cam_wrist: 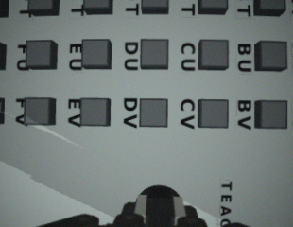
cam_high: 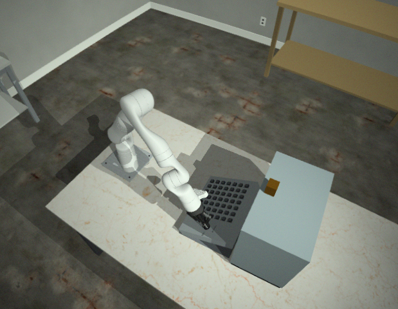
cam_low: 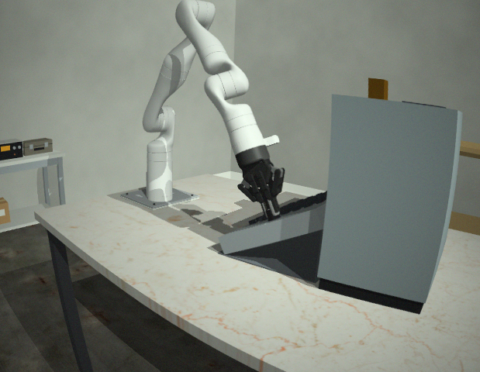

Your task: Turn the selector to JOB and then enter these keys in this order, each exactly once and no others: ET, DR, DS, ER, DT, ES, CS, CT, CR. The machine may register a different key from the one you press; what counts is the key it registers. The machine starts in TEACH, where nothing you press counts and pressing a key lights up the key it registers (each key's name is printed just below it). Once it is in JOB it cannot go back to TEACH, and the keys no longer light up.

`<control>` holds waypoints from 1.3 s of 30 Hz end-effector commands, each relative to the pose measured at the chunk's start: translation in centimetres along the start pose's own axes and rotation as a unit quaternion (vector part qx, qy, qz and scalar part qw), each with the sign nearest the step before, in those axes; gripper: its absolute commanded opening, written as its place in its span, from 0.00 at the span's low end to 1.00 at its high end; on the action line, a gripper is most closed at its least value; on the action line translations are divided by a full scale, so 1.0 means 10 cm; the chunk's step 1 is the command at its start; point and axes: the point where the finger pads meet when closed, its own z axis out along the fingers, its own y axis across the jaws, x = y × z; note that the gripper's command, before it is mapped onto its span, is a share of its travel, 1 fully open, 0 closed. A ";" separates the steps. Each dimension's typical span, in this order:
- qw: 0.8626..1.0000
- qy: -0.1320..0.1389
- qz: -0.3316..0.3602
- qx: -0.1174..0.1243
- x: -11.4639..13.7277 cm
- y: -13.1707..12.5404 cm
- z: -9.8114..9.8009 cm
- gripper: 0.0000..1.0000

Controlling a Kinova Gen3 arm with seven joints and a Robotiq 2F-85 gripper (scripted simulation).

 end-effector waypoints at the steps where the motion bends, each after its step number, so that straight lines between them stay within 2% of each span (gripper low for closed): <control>1: 1.000 -0.003 0.013 -0.003 -0.03 0.02 0.01 0.10; 24: 1.000 -0.003 0.013 -0.003 -0.03 0.02 0.01 0.10; 25: 1.000 -0.003 0.013 -0.003 -0.03 0.02 0.01 0.60; 39: 1.000 -0.003 0.013 -0.003 -0.03 0.03 0.01 0.60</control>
